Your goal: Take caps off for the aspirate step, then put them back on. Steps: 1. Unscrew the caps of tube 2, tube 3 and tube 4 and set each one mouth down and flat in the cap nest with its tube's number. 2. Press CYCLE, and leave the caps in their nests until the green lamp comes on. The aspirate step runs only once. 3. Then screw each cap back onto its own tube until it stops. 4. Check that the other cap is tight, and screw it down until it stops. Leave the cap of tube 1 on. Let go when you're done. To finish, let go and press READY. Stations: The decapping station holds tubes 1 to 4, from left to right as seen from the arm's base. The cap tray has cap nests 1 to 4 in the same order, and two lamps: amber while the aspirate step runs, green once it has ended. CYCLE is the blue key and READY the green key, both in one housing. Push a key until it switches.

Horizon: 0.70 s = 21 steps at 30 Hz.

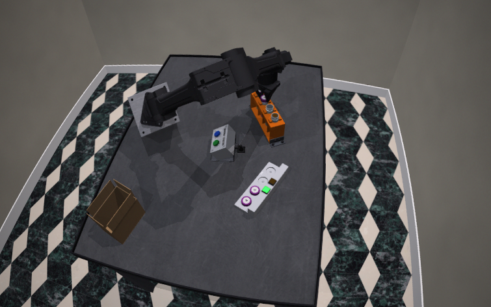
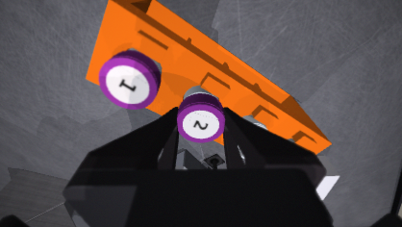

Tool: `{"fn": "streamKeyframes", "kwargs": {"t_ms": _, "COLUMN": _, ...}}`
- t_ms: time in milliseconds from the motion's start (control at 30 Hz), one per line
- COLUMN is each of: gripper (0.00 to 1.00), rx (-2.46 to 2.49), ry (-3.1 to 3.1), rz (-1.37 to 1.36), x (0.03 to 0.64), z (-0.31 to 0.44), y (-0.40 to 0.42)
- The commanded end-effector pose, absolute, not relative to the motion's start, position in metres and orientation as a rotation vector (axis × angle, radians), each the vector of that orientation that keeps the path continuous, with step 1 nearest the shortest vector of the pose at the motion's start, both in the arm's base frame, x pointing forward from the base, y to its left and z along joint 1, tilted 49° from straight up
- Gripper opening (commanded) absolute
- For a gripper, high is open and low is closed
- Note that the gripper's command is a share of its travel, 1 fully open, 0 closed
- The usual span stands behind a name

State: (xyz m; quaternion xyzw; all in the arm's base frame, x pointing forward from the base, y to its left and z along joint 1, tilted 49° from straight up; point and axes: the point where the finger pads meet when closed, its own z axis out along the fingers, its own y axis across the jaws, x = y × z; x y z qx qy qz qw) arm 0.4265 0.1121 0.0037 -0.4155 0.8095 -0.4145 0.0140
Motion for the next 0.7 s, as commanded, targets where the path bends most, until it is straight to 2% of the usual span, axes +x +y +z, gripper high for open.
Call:
{"fn": "streamKeyframes", "kwargs": {"t_ms": 0, "gripper": 0.0, "rx": -1.31, "ry": 2.504, "rz": -1.28, "x": 0.4333, "z": 0.0081, "y": 0.1186}}
{"fn": "streamKeyframes", "kwargs": {"t_ms": 333, "gripper": 0.0, "rx": -1.31, "ry": 2.504, "rz": -1.28, "x": 0.4333, "z": 0.0081, "y": 0.1186}}
{"fn": "streamKeyframes", "kwargs": {"t_ms": 667, "gripper": 0.0, "rx": -0.901, "ry": 2.581, "rz": -1.217, "x": 0.4389, "z": 0.0048, "y": 0.1148}}
